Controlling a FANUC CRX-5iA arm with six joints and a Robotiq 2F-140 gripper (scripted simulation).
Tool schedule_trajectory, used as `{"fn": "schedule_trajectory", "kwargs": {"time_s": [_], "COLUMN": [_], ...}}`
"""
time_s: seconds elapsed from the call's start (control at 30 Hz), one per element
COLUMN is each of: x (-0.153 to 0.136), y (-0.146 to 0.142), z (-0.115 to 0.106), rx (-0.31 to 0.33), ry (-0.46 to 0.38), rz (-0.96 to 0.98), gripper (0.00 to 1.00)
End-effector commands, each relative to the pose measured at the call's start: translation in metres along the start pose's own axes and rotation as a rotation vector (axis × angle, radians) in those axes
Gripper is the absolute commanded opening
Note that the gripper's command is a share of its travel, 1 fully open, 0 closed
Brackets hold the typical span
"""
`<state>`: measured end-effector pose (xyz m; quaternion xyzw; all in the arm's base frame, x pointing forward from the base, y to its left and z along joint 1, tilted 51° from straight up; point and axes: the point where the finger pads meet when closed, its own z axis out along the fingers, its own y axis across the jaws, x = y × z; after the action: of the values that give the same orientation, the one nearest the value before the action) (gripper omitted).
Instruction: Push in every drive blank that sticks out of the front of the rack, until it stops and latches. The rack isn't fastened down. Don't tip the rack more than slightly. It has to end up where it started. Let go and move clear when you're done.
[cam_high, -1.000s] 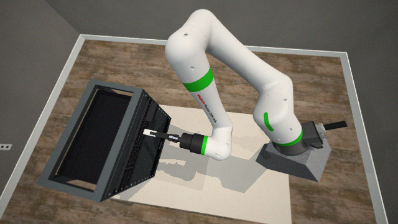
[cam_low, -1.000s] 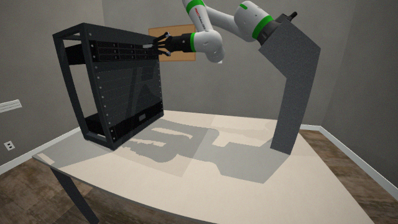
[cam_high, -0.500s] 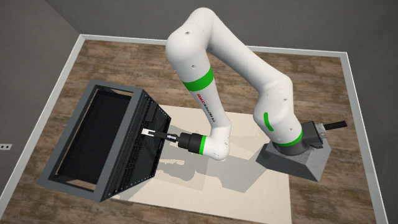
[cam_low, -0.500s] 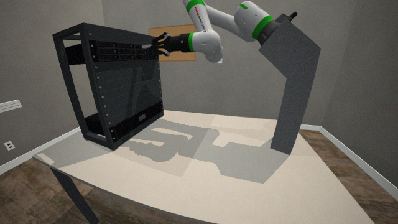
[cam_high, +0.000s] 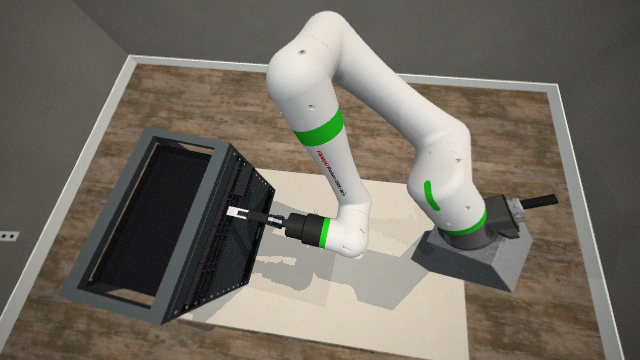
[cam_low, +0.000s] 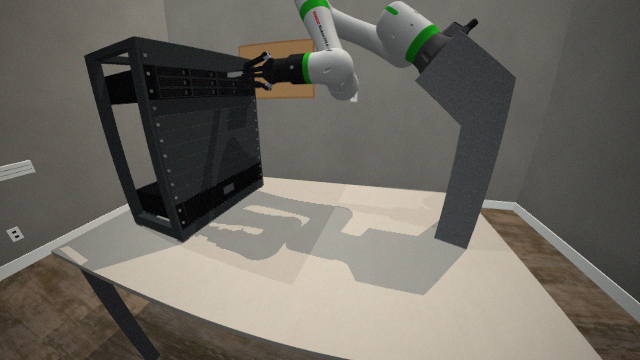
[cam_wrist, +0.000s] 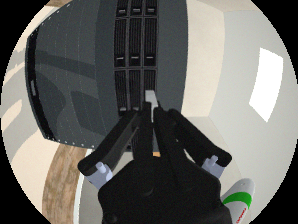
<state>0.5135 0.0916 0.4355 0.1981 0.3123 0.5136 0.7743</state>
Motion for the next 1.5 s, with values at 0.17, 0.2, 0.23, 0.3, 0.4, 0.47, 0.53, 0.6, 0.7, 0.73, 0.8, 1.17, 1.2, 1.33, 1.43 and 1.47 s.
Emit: {"fn": "schedule_trajectory", "kwargs": {"time_s": [0.17,0.2,0.23,0.3,0.4,0.47,0.53,0.6,0.7,0.73,0.8,1.17,1.2,1.33,1.43,1.47], "x": [0.0000,0.0000,0.0000,0.0000,0.0000,0.0000,0.0000,0.0000,0.0000,0.0000,0.0000,0.0000,0.0000,0.0000,0.0000,0.0000], "y": [0.0006,0.0006,0.0006,0.0006,0.0006,0.0006,0.0006,0.0006,0.0006,0.0006,0.0006,0.0007,0.0007,0.0007,0.0007,0.0007], "z": [0.0018,0.0018,0.0018,0.0018,0.0020,0.0030,0.0042,0.0048,0.0048,0.0048,0.0048,0.0078,0.0078,0.0078,0.0078,0.0080], "rx": [-0.001,-0.001,-0.001,-0.001,-0.001,-0.001,-0.001,-0.001,-0.001,-0.001,-0.001,-0.001,-0.001,-0.001,-0.001,-0.001], "ry": [0.000,0.000,0.000,0.000,0.000,0.000,0.000,0.000,0.000,0.000,0.000,0.000,0.000,0.000,0.000,0.000], "rz": [0.000,0.000,0.000,0.000,0.000,0.000,0.000,0.000,0.000,0.000,0.000,0.000,0.000,0.000,0.000,0.000], "gripper": [0.10,0.10,0.10,0.10,0.10,0.10,0.10,0.10,0.10,0.10,0.10,0.10,0.10,0.10,0.10,0.10]}}
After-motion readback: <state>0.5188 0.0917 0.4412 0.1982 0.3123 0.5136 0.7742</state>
